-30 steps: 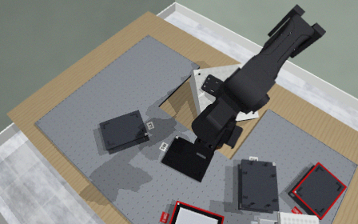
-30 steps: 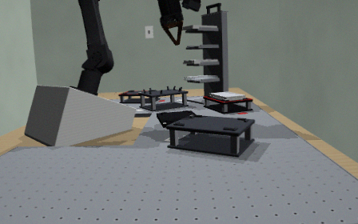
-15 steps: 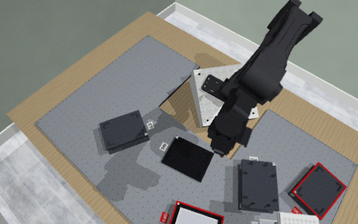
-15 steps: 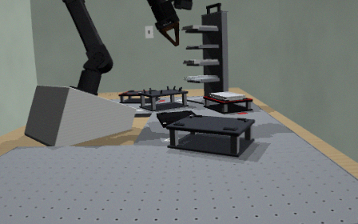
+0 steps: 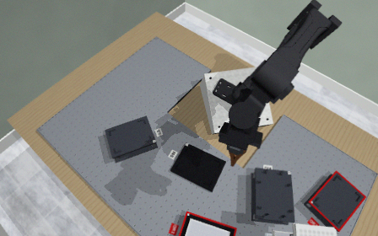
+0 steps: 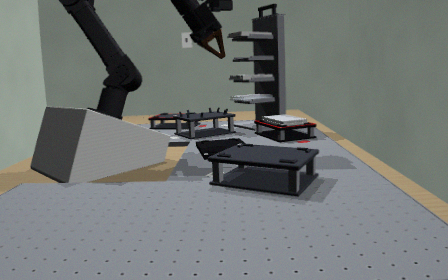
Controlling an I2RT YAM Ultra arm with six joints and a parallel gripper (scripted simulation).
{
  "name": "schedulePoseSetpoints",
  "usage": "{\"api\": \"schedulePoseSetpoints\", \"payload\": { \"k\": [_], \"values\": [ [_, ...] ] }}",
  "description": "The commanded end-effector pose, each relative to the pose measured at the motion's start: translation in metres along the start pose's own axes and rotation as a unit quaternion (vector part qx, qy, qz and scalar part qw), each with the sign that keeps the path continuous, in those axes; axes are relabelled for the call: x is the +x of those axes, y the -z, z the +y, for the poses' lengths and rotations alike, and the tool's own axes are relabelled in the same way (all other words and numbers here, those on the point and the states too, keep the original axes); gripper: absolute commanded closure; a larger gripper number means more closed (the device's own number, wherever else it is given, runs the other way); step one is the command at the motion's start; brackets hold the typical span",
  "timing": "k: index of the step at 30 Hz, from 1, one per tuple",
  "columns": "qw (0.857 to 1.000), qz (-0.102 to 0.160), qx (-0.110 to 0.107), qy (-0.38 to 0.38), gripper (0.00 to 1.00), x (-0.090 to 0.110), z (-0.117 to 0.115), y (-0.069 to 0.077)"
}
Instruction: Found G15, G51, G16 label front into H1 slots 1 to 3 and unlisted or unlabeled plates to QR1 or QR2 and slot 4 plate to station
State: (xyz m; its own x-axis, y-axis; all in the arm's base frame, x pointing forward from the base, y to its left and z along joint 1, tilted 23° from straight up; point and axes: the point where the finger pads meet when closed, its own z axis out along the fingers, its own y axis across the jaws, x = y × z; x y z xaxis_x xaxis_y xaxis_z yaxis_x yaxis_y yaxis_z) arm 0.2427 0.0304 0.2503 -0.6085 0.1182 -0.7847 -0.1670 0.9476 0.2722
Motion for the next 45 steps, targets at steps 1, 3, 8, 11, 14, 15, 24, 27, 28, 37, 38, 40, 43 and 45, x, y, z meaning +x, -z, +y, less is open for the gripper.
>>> {"api": "schedulePoseSetpoints", "payload": {
  "k": [1,3,8,11,14,15,24,27,28,37,38,40,43,45],
  "values": [
    [0.999,-0.042,-0.015,0.026,1.0,-0.013,0.005,0.003],
    [0.998,-0.057,-0.019,0.034,1.0,-0.013,0.005,0.003],
    [0.996,-0.078,-0.026,0.045,1.0,-0.013,0.005,0.003],
    [0.993,-0.099,-0.032,0.056,1.0,-0.013,0.005,0.003],
    [0.99,-0.121,-0.039,0.067,1.0,-0.013,0.005,0.003],
    [0.988,-0.128,-0.041,0.07,1.0,-0.013,0.005,0.003],
    [0.976,-0.184,-0.058,0.099,1.0,-0.013,0.005,0.003],
    [0.973,-0.198,-0.062,0.106,1.0,-0.013,0.005,0.003],
    [0.971,-0.205,-0.064,0.11,1.0,-0.013,0.005,0.003],
    [0.966,-0.219,-0.068,0.116,1.0,-0.01,0.028,0.003],
    [0.966,-0.219,-0.068,0.116,1.0,-0.009,0.031,0.003],
    [0.966,-0.219,-0.068,0.116,1.0,-0.009,0.038,0.004],
    [0.966,-0.219,-0.068,0.115,1.0,-0.008,0.041,0.004],
    [0.966,-0.219,-0.069,0.115,1.0,-0.007,0.048,0.004]
  ]
}}
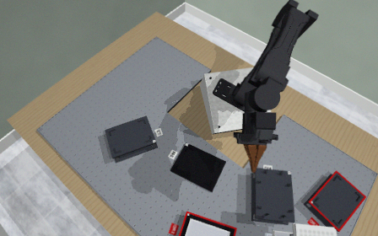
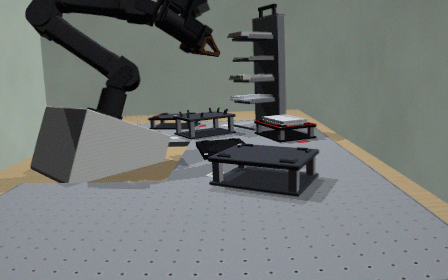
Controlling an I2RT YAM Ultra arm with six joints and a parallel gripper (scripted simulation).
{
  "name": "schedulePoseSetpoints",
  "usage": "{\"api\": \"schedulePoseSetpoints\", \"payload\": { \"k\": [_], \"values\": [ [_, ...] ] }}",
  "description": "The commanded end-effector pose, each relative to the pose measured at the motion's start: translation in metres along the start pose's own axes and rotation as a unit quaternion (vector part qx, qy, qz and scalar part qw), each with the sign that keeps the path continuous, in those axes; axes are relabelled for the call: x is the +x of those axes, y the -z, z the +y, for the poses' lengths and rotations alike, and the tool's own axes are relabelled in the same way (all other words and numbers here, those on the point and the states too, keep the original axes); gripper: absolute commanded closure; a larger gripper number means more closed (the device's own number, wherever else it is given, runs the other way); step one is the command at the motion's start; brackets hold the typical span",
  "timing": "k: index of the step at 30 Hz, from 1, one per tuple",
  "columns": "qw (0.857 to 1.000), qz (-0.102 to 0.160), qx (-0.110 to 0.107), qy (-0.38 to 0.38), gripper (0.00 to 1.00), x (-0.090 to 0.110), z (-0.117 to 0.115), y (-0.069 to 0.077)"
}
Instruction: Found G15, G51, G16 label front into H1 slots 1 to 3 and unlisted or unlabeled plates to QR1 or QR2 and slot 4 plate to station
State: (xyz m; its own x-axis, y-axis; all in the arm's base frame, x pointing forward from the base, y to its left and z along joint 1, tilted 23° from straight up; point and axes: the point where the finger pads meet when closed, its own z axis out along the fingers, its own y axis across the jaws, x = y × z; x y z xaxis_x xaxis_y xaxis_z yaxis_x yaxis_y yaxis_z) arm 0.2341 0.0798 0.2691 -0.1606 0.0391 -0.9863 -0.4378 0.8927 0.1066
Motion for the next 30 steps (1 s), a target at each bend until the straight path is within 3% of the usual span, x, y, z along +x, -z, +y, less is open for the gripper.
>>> {"api": "schedulePoseSetpoints", "payload": {
  "k": [1,30],
  "values": [
    [0.999,-0.003,0.032,-0.006,1.0,-0.003,-0.003,0.0],
    [0.999,-0.002,0.032,-0.011,1.0,-0.004,0.075,-0.005]
  ]
}}
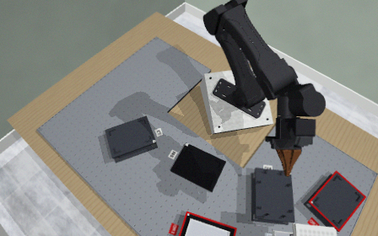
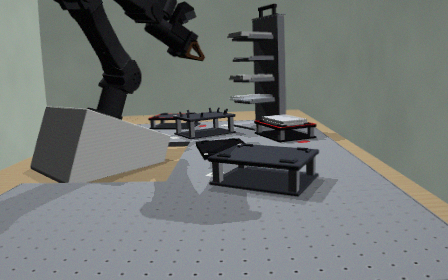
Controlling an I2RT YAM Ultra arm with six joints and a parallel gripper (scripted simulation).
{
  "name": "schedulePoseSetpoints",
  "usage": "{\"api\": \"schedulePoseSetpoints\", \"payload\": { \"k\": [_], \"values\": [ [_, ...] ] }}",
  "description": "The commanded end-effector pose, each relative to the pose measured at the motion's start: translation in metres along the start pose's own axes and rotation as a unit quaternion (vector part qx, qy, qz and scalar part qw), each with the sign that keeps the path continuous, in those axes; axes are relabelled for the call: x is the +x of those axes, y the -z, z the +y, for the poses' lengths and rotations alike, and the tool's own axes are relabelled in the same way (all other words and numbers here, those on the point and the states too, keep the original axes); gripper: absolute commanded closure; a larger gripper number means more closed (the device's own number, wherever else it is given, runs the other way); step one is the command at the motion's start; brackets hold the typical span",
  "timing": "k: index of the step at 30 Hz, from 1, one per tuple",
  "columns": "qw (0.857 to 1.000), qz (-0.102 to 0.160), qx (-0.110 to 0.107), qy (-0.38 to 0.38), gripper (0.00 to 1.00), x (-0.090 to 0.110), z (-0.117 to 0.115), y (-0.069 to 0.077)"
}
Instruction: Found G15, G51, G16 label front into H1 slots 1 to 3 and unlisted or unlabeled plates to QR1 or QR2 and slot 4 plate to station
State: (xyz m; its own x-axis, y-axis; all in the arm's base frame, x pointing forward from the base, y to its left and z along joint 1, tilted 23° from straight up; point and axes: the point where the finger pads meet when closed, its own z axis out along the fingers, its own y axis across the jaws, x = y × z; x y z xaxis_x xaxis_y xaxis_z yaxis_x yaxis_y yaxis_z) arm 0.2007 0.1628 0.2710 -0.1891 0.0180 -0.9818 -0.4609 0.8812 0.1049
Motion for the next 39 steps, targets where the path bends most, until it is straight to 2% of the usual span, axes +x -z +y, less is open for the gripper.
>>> {"api": "schedulePoseSetpoints", "payload": {
  "k": [1,11,18,19,39],
  "values": [
    [0.999,-0.02,0.044,-0.014,1.0,-0.011,-0.014,0.003],
    [0.999,-0.019,0.044,-0.015,1.0,-0.01,0.019,0.003],
    [0.999,-0.019,0.044,-0.015,1.0,-0.01,0.021,0.003],
    [0.999,-0.019,0.044,-0.015,0.0,-0.012,0.021,0.004],
    [0.999,-0.018,0.044,-0.015,0.0,-0.063,0.023,0.036]
  ]
}}
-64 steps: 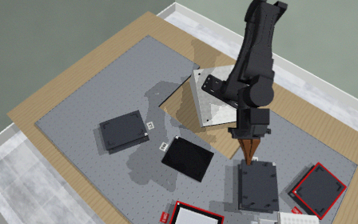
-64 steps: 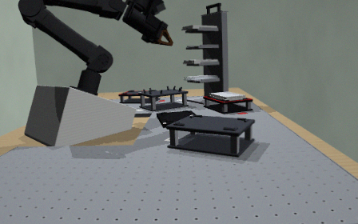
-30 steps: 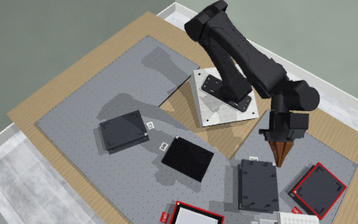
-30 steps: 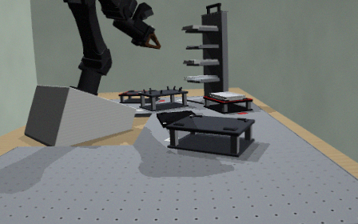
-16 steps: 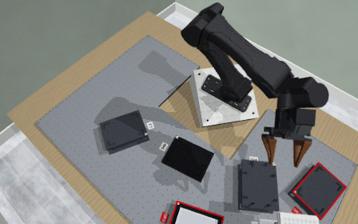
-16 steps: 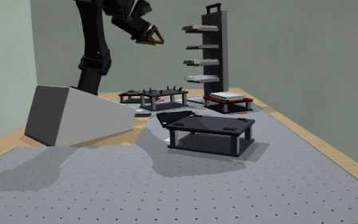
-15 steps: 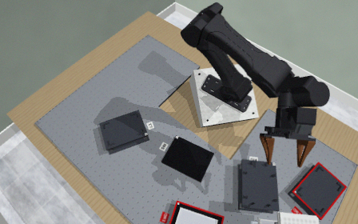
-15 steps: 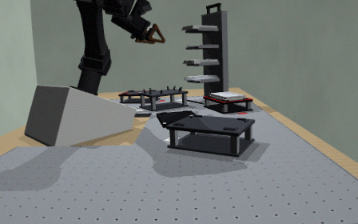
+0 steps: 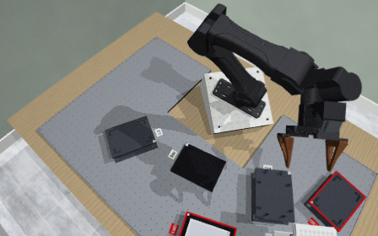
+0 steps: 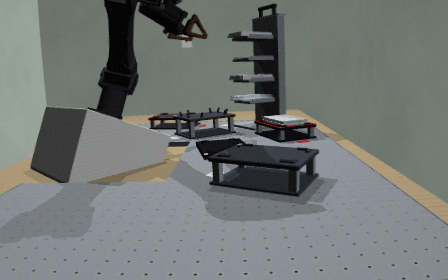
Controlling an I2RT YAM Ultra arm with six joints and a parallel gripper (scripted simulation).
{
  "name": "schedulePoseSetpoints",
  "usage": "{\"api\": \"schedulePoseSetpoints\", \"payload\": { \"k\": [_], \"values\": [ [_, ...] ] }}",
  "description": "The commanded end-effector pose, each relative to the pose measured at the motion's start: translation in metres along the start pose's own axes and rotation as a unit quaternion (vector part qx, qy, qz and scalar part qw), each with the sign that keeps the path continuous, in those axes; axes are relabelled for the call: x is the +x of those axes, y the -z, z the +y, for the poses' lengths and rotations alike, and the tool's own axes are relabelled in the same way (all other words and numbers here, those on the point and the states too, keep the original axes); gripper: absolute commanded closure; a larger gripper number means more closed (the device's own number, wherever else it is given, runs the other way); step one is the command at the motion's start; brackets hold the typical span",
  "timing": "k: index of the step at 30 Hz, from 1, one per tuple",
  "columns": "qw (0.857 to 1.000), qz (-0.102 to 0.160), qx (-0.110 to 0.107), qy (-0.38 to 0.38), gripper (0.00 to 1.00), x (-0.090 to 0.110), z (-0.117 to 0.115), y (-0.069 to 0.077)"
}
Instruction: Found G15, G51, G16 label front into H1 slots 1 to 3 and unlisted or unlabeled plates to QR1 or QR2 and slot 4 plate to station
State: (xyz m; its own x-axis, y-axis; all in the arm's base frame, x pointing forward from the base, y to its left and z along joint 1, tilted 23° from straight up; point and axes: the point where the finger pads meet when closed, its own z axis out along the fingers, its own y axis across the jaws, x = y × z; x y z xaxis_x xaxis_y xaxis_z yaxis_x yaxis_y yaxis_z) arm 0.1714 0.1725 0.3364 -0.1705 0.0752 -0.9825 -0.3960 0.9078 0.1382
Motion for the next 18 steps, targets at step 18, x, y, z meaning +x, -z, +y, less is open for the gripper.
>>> {"api": "schedulePoseSetpoints", "payload": {
  "k": [18],
  "values": [
    [1.0,0.003,0.012,0.007,0.0,-0.051,-0.005,0.03]
  ]
}}
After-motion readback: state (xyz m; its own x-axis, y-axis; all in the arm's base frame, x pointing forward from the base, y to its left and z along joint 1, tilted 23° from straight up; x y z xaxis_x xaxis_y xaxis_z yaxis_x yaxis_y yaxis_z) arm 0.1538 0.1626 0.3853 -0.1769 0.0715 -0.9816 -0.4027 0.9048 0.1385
